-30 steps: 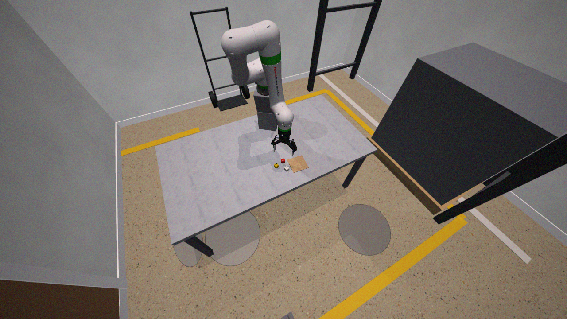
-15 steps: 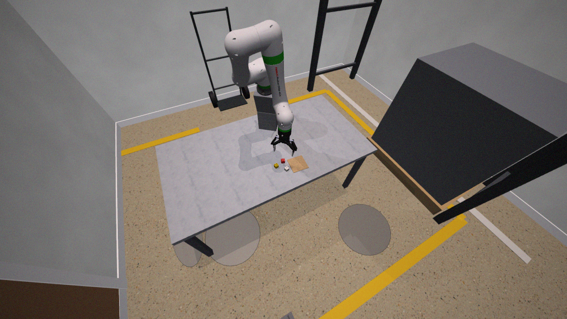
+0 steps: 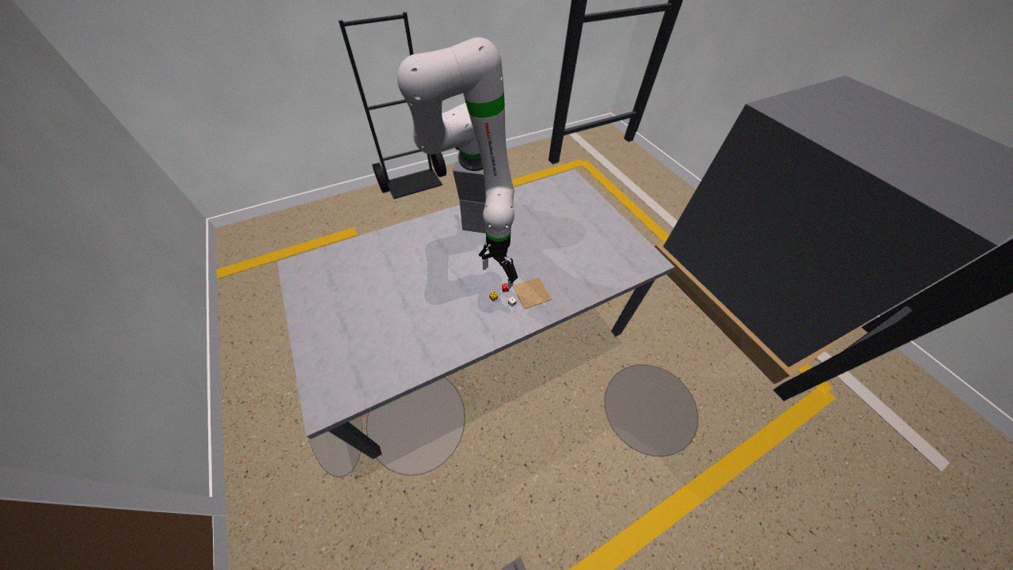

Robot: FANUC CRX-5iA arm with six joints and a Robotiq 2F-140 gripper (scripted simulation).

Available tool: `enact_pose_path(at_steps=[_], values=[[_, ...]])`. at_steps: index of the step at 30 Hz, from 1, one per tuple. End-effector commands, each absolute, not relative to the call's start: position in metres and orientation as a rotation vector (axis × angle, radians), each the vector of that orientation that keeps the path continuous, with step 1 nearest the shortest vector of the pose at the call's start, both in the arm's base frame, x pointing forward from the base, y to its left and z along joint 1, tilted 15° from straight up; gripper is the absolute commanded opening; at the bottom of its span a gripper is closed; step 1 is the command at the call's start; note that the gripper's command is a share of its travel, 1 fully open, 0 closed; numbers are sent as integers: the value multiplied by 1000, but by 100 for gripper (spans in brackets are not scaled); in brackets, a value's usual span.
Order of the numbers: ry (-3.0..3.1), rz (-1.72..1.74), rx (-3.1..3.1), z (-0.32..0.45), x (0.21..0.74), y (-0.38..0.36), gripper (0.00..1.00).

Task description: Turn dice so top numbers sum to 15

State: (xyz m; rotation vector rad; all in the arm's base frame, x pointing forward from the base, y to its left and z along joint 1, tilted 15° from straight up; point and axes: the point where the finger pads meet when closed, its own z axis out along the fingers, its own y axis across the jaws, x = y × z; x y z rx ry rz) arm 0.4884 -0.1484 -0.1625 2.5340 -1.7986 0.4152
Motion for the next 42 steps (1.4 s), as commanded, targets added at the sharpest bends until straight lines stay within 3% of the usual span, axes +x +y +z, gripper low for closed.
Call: enact_pose_path(at_steps=[1,42], values=[[-1883,408,2480,-162,488,-155,100],[-2065,410,2356,-161,488,-169,100]])
